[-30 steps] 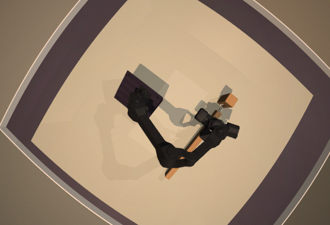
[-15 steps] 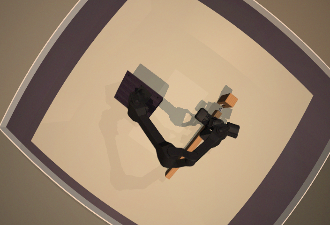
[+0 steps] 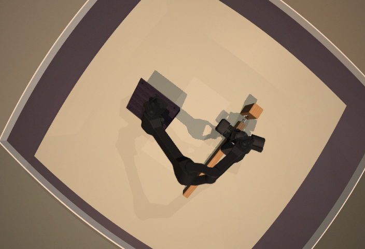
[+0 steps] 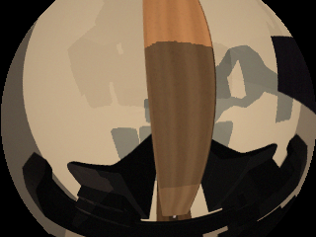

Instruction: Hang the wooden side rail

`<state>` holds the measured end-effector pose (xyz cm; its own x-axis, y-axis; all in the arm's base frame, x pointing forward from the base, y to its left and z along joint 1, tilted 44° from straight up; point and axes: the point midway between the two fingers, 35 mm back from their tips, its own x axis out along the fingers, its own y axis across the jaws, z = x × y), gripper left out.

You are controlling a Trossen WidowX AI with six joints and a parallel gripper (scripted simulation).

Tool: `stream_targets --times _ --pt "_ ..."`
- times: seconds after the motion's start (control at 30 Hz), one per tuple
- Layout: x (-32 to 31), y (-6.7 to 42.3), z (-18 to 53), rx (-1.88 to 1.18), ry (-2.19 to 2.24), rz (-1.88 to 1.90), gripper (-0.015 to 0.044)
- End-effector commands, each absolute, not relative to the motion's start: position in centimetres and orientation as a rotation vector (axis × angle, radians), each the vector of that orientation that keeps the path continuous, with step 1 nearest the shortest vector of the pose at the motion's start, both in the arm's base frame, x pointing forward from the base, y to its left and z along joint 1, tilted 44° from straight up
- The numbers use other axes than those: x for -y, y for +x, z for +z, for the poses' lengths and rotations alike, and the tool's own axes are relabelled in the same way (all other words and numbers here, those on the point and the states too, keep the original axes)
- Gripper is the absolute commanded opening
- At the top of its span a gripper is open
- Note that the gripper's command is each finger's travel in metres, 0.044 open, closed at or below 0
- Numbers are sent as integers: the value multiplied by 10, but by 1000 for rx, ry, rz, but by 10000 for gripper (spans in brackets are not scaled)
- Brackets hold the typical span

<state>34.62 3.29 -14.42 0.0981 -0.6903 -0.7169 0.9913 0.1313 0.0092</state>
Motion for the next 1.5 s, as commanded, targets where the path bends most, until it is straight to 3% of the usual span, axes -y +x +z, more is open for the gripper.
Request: stream_targets --times 0.0,1.47 --pt "-39 347 -144 -650 588 -1342 0" --pt "-43 348 -148 -650 588 -1342 0"
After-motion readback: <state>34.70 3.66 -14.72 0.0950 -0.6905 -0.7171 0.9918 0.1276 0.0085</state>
